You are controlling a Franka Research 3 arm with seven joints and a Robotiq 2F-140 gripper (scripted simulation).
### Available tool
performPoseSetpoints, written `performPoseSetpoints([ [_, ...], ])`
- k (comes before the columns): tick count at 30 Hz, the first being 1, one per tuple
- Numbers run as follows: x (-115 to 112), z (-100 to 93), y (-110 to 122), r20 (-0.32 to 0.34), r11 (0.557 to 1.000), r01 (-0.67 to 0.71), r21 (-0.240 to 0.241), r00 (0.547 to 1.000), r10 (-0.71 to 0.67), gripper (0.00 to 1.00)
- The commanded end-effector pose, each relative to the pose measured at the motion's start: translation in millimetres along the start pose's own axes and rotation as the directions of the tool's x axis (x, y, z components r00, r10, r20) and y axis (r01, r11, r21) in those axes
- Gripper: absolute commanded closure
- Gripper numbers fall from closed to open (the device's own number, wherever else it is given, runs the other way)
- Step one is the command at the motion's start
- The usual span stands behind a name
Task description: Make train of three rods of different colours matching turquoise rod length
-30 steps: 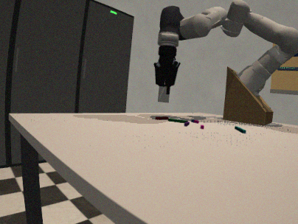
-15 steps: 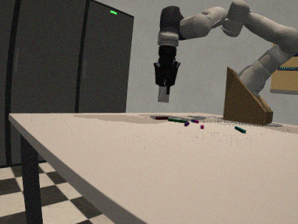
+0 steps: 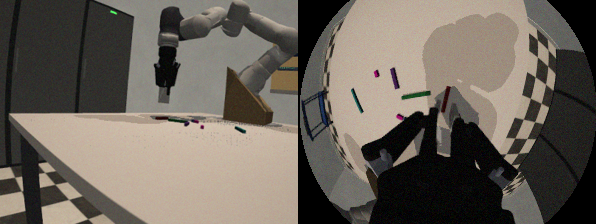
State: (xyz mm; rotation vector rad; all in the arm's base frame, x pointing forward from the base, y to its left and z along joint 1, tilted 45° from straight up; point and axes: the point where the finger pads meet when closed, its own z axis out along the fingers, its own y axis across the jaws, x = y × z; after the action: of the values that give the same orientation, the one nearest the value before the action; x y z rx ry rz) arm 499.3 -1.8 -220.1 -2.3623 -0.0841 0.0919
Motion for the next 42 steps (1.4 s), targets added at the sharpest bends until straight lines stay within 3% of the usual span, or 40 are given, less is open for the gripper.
performPoseSetpoints([
  [1,1,2.7,0,-0.001,1.0,0.003,0.002,1.0,-0.003,0.85],
  [42,1,49.1,0,-0.001,1.0,0.003,0.002,1.0,-0.003,0.85],
])
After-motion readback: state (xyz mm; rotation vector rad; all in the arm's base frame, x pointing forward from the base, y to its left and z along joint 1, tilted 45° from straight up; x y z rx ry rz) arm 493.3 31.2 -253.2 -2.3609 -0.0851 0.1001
